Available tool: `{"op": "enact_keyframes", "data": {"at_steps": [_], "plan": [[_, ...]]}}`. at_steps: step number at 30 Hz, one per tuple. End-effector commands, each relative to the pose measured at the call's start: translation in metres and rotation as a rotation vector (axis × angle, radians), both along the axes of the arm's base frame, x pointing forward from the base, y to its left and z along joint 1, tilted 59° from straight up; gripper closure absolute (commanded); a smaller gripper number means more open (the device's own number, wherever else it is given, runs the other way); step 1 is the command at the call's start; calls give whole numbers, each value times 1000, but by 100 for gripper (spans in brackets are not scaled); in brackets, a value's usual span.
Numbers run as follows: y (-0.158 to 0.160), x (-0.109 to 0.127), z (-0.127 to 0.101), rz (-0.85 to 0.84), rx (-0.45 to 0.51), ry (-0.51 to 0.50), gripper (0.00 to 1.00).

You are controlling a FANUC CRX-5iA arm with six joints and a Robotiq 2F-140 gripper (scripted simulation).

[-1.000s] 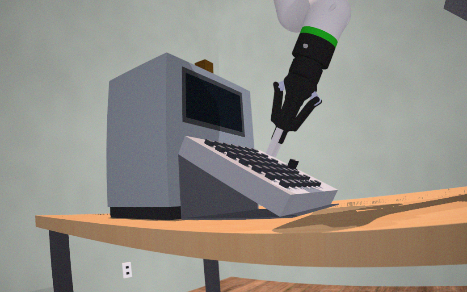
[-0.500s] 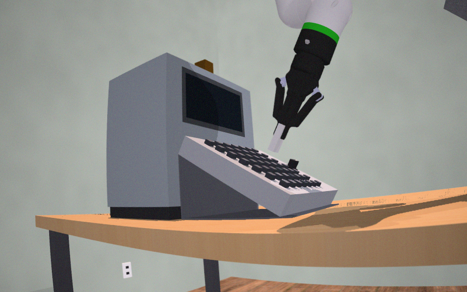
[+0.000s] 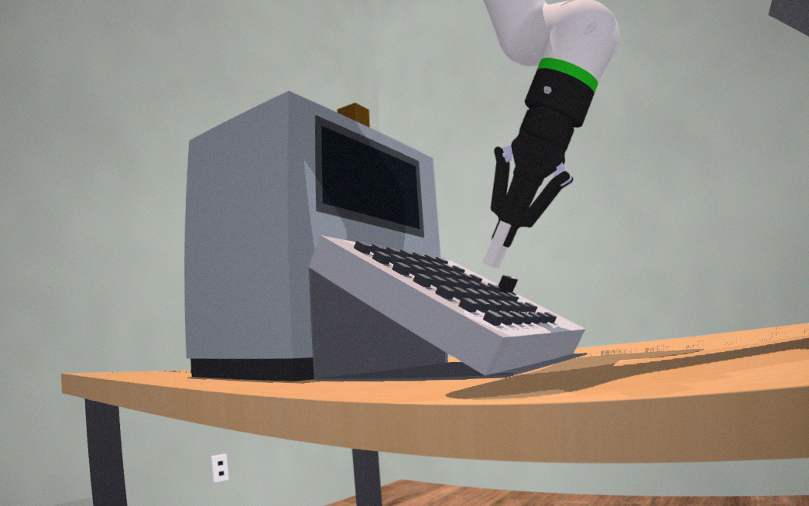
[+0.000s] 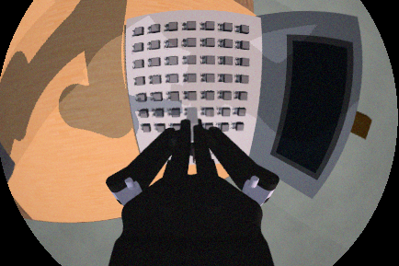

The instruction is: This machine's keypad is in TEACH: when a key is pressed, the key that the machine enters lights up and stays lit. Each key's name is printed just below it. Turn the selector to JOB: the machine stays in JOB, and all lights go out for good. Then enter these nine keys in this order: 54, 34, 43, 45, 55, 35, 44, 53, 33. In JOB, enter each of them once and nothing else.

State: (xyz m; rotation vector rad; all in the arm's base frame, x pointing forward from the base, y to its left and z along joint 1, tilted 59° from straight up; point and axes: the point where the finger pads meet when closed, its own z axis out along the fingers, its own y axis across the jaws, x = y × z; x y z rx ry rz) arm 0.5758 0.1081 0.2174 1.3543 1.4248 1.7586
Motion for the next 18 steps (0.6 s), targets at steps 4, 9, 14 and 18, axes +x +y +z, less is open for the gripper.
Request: {"op": "enact_keyframes", "data": {"at_steps": [4,9,14,18], "plan": [[-6,2,-3,-3,2,2,100],[-4,6,-3,-3,2,2,100],[-1,14,-3,-3,2,2,100],[1,17,-4,-3,2,2,100]]}}
